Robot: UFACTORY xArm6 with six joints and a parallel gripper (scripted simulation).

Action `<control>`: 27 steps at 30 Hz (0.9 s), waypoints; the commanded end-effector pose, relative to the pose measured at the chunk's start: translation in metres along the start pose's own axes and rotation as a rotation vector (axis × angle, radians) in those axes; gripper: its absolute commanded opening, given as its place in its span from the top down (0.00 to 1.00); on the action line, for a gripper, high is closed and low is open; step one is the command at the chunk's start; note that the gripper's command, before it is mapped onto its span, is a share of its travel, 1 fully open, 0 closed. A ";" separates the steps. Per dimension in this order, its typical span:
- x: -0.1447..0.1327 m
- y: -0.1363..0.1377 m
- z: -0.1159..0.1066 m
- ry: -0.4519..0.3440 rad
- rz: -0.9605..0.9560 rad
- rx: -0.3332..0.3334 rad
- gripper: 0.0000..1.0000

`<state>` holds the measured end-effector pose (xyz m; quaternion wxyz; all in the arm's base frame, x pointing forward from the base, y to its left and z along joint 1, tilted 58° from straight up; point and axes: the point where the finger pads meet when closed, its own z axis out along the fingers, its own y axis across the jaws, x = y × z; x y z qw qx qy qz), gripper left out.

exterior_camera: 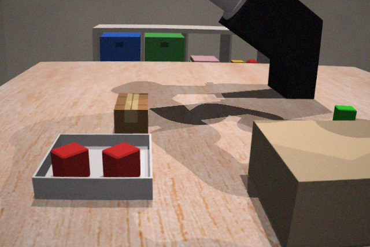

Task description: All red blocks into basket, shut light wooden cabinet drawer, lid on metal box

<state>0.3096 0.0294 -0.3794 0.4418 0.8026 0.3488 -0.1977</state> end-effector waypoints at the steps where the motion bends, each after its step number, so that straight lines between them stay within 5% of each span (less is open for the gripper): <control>1: 0.002 0.001 -0.002 0.004 0.002 0.000 0.56; 27: 0.002 0.001 0.010 0.004 0.002 0.000 0.56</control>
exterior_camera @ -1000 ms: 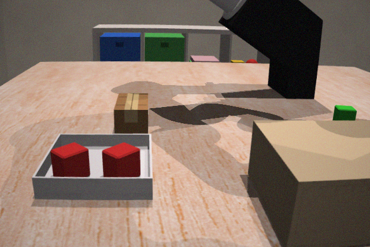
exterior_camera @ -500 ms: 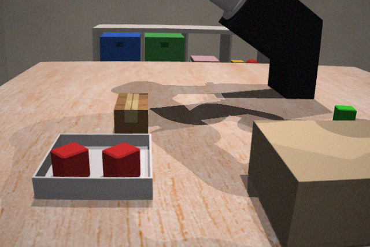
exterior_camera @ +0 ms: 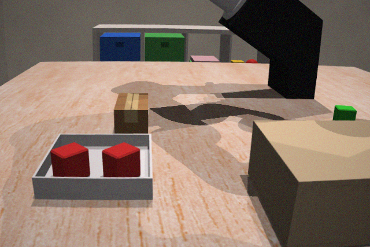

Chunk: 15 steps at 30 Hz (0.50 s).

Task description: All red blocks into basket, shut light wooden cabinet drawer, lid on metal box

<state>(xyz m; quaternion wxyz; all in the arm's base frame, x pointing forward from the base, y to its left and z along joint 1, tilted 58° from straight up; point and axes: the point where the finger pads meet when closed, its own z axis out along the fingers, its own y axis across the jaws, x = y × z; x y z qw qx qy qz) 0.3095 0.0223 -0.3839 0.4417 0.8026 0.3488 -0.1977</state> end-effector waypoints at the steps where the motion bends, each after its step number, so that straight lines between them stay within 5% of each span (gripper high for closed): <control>1: 0.002 0.001 0.002 0.004 0.002 0.000 0.56; 15: 0.002 0.001 0.011 0.004 0.002 0.000 0.56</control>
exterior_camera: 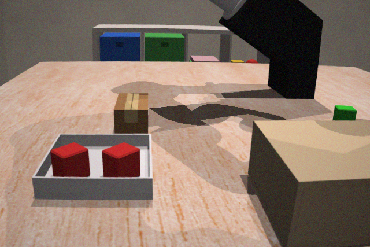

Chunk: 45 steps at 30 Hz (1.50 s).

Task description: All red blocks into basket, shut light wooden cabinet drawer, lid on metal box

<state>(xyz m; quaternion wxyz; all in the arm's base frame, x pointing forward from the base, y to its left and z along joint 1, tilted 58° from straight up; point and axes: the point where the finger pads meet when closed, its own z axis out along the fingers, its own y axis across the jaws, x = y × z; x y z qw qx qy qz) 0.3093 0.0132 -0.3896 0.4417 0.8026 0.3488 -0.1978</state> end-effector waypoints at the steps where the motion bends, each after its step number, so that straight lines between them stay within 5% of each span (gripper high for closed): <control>1: 0.002 0.001 0.001 0.004 0.002 0.000 0.56; 32: 0.002 0.001 0.006 0.004 0.002 0.000 0.56; 33: 0.002 0.001 0.006 0.004 0.002 0.000 1.00; 45: 0.002 0.001 0.006 0.004 0.002 0.000 1.00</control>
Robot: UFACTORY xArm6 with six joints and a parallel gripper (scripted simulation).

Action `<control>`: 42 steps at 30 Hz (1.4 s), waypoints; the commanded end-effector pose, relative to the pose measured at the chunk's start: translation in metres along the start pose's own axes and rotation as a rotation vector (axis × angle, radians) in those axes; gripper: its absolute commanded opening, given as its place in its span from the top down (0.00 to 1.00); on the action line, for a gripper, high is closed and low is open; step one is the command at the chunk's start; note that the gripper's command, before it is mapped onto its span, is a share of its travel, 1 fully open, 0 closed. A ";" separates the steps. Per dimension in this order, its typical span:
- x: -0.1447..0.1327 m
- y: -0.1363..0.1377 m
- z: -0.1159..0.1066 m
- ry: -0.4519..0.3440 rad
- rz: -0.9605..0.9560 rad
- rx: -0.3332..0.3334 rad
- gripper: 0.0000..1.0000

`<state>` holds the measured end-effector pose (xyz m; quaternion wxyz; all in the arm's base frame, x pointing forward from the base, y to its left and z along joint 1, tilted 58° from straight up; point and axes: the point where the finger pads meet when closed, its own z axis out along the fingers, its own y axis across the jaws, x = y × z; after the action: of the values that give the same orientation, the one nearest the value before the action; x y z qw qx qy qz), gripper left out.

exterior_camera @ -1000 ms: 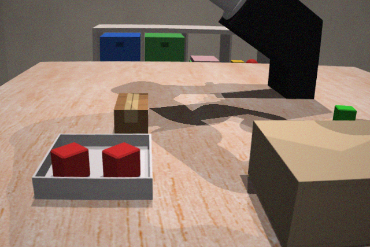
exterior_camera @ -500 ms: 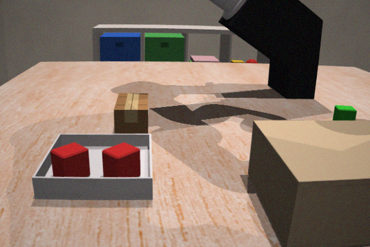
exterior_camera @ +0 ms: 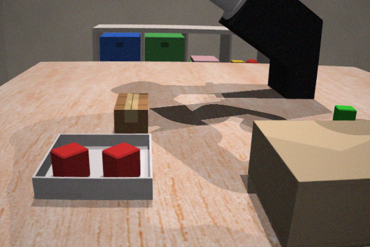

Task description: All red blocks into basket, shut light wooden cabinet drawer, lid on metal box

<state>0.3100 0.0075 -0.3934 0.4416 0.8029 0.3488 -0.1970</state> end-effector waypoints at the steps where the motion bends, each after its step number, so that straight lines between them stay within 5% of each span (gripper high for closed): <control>1: 0.001 0.000 -0.001 0.003 0.001 0.000 1.00; 27: 0.001 0.000 -0.002 0.003 0.001 0.000 1.00; 42: 0.001 0.000 -0.026 0.003 0.001 0.000 1.00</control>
<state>0.3093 0.0186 -0.3862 0.4418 0.8026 0.3487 -0.1980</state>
